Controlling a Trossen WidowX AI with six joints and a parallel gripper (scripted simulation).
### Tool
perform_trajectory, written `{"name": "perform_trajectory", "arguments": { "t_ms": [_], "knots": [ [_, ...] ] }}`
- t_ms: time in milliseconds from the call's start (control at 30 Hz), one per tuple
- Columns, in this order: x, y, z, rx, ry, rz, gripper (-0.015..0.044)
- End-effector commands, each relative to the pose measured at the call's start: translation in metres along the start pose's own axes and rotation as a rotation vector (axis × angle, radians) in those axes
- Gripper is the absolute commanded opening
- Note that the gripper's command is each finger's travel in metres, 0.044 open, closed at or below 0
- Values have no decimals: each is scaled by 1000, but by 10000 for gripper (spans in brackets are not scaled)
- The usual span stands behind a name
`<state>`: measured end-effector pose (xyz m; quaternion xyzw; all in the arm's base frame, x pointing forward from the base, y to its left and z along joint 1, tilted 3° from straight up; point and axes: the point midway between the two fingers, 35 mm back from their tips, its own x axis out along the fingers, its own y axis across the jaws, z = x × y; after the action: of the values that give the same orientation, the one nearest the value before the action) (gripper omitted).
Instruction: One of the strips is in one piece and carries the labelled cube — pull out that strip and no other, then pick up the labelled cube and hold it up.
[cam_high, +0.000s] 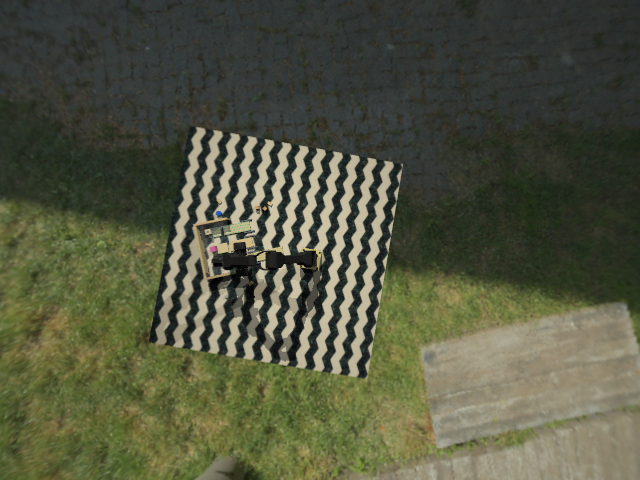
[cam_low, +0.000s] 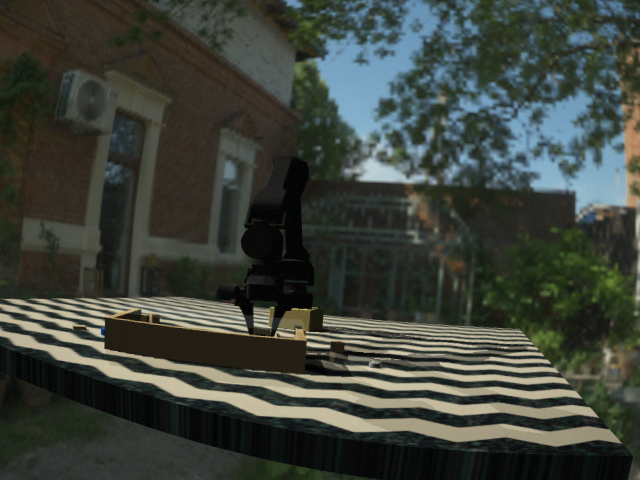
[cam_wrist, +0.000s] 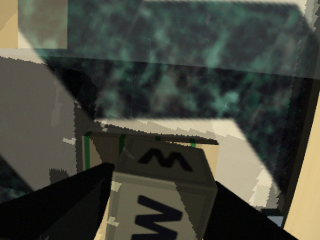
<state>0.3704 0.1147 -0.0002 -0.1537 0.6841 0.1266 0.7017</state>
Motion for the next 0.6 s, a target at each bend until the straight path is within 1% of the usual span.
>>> {"name": "perform_trajectory", "arguments": {
  "t_ms": [0, 133, 267, 567],
  "knots": [
    [0, 0, 0, 0, -1, 0, 132],
    [0, 0, 0, 0, -1, 0, 105],
    [-3, 0, -2, 0, -1, 0, 0],
    [-27, 4, -34, 0, 3, 0, 0]
  ]
}}
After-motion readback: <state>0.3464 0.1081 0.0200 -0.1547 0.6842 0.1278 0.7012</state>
